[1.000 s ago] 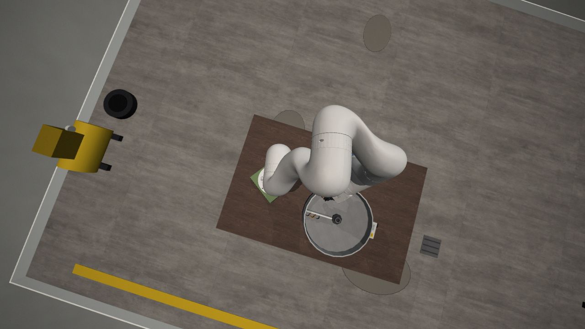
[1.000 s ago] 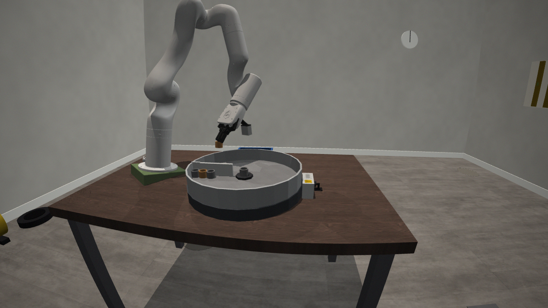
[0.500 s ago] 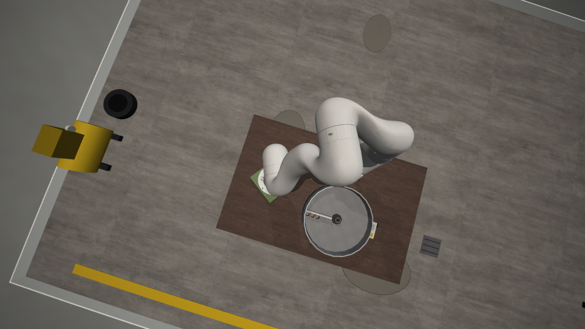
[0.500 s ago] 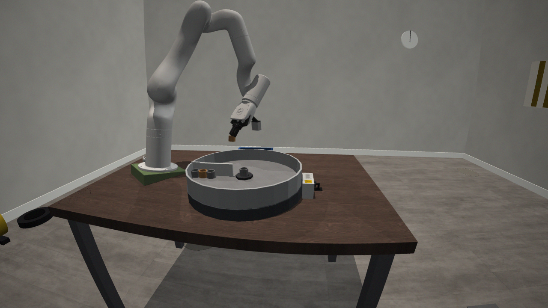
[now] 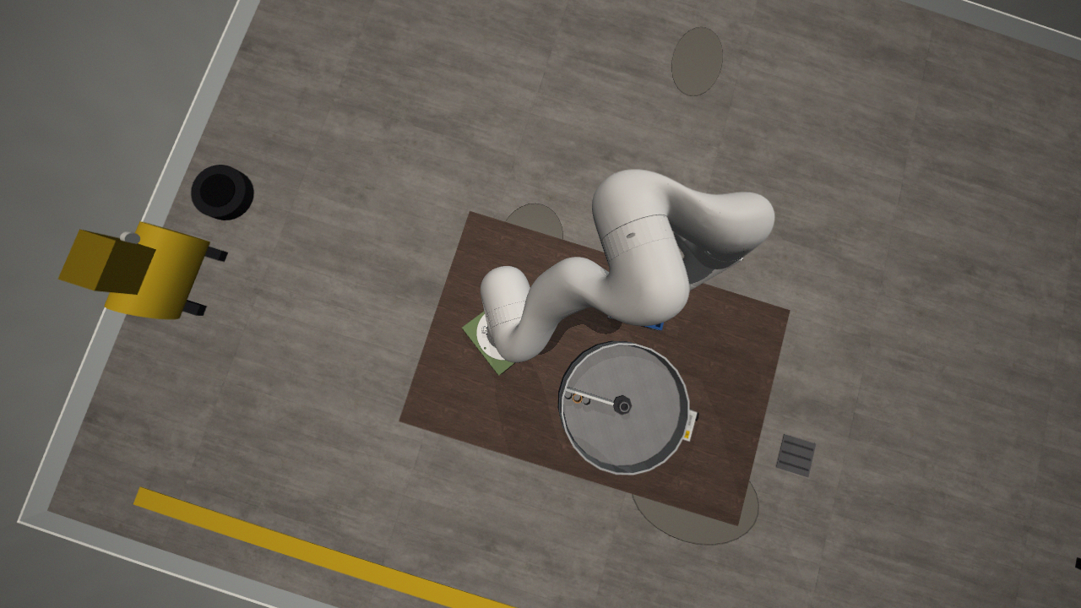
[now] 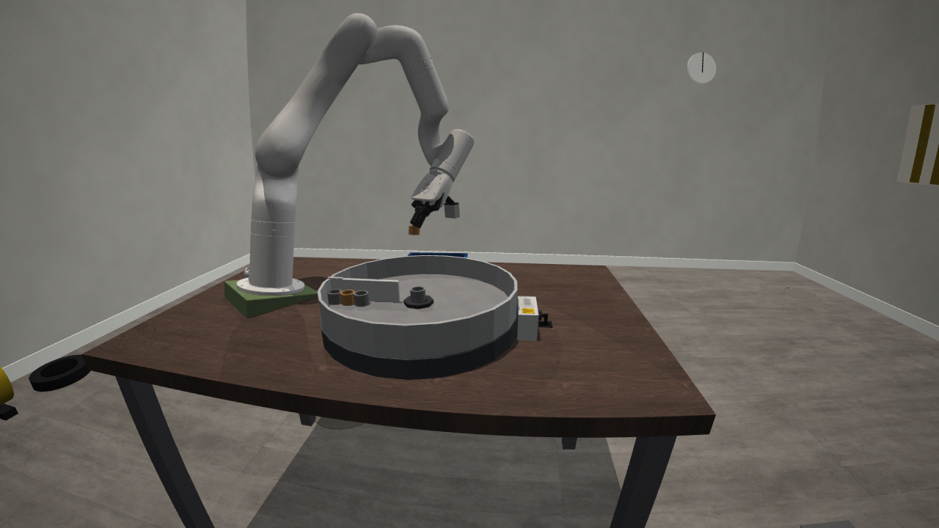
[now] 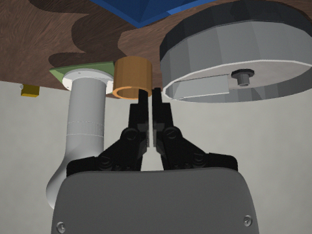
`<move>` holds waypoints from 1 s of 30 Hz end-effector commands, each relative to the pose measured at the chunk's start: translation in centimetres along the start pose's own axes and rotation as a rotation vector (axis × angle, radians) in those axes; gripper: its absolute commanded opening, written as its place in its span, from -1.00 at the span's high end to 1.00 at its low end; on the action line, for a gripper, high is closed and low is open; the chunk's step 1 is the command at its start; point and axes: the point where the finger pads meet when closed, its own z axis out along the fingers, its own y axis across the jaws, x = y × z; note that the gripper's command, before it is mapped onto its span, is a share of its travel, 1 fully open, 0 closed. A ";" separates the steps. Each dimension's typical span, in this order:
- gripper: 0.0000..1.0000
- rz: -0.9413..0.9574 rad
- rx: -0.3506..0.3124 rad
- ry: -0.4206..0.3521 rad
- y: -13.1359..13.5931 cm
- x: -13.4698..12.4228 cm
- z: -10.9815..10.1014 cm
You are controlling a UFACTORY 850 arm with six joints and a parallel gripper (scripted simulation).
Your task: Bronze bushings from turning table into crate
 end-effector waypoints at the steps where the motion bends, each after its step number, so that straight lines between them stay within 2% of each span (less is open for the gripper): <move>1: 1.00 0.001 0.000 -0.001 -0.6 1.3 -1.1; 22: 1.00 0.001 0.000 -0.001 -0.7 1.7 -1.4; 30: 1.00 0.001 0.000 -0.001 -0.7 2.9 -0.1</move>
